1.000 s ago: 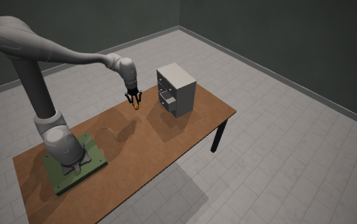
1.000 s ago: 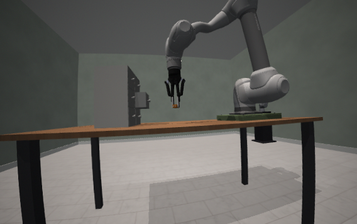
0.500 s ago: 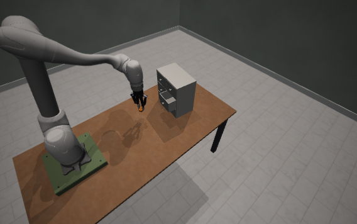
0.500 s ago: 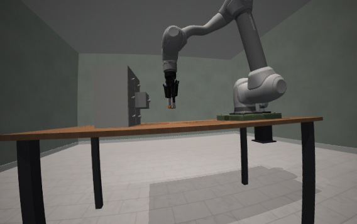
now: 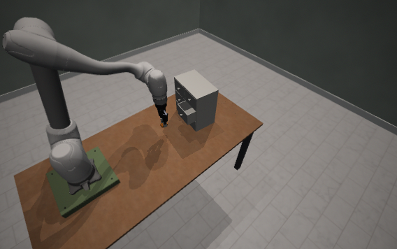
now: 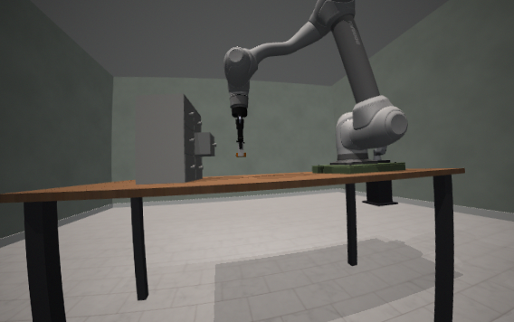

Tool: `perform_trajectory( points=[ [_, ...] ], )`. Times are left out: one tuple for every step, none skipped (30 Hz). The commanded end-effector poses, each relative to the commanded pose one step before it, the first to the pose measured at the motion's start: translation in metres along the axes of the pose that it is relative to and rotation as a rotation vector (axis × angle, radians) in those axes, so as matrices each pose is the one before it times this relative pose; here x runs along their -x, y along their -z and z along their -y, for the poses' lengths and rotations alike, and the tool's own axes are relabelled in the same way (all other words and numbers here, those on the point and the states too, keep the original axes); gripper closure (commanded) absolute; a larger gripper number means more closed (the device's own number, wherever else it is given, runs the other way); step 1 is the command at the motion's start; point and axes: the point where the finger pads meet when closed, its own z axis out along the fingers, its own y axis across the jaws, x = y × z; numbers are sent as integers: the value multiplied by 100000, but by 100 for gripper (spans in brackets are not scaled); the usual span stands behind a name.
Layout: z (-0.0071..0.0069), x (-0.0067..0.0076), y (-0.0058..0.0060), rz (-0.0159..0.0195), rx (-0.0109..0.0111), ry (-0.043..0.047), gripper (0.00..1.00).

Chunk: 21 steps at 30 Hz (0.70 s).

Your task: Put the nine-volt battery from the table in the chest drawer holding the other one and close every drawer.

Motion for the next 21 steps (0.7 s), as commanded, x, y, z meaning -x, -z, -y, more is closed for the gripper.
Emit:
perform_trajectory(
  points=[
    [2,8,204,412,1498,-1338,86],
    [0,0,114,0,2,-2,86],
    [0,0,141,0,2,-2,86],
    [0,0,170,0,0,0,86],
    [0,0,198,0,0,0,86],
    [0,0,228,0,0,0,86],
    [0,0,259,0,0,0,86],
    [0,0,289,0,0,0,86],
    [0,0,319,0,0,0,86],
    [0,0,348,0,0,0,86],
    [0,0,374,0,0,0,86],
    [0,0,399,0,0,0,86],
    [0,0,421,0,0,0,86],
    [0,0,0,0,0,0,86],
    [0,0,0,0,0,0,86],
    [0,0,441,0,0,0,86],
    [0,0,459,0,0,0,86],
    [0,0,475,0,0,0,86],
    [0,0,488,0,0,0,86],
    [0,0,498,0,0,0,86],
    [0,0,506,0,0,0,86]
  ],
)
